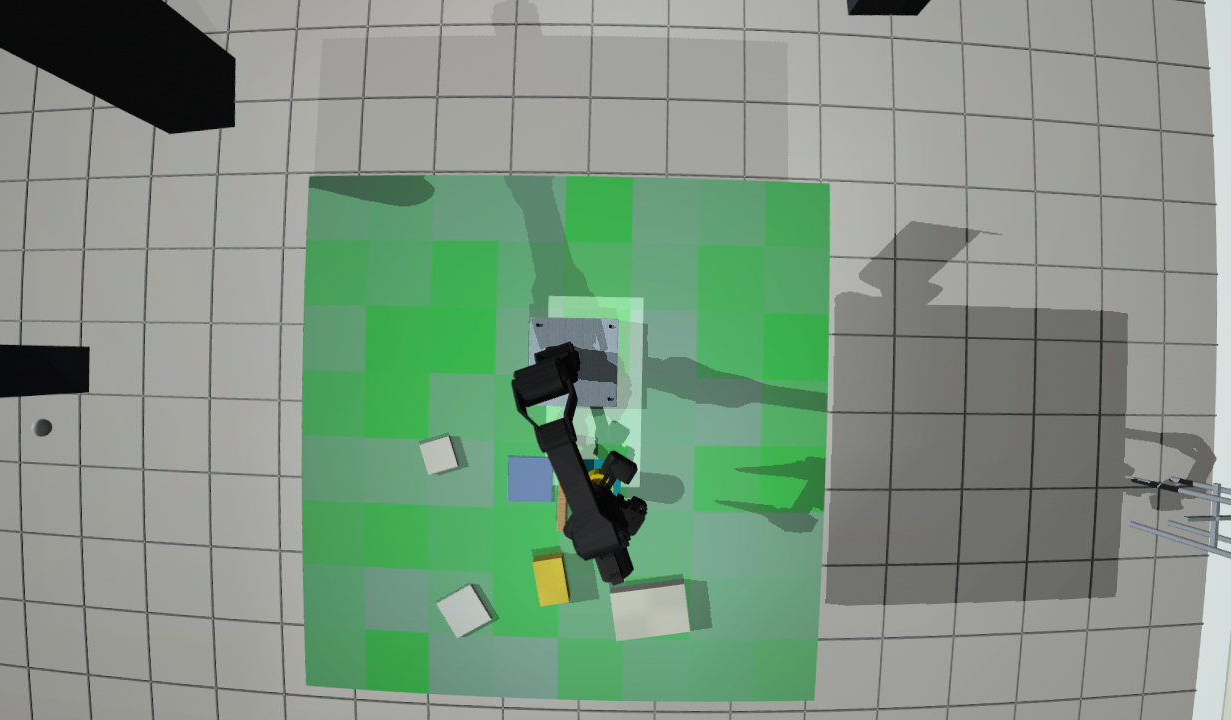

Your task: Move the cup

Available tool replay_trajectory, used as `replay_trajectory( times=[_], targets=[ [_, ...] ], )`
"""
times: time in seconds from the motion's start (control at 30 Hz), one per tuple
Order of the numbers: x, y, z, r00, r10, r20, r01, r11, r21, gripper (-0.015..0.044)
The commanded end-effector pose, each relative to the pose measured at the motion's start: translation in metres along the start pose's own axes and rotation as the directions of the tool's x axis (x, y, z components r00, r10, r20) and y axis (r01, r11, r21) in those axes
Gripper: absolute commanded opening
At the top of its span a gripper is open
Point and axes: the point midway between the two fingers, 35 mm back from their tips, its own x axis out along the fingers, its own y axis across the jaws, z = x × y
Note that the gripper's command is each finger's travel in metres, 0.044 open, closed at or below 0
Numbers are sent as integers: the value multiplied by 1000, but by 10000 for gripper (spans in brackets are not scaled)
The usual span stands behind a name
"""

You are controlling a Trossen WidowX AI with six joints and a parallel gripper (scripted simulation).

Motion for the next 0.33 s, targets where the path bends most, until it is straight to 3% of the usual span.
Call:
replay_trajectory(
  times=[0.0,0.3],
  targets=[
    [-16,0,0,1000,-5,10,5,1000,-4,440],
    [-23,0,-1,1000,-6,6,6,1000,-1,440]
  ],
)
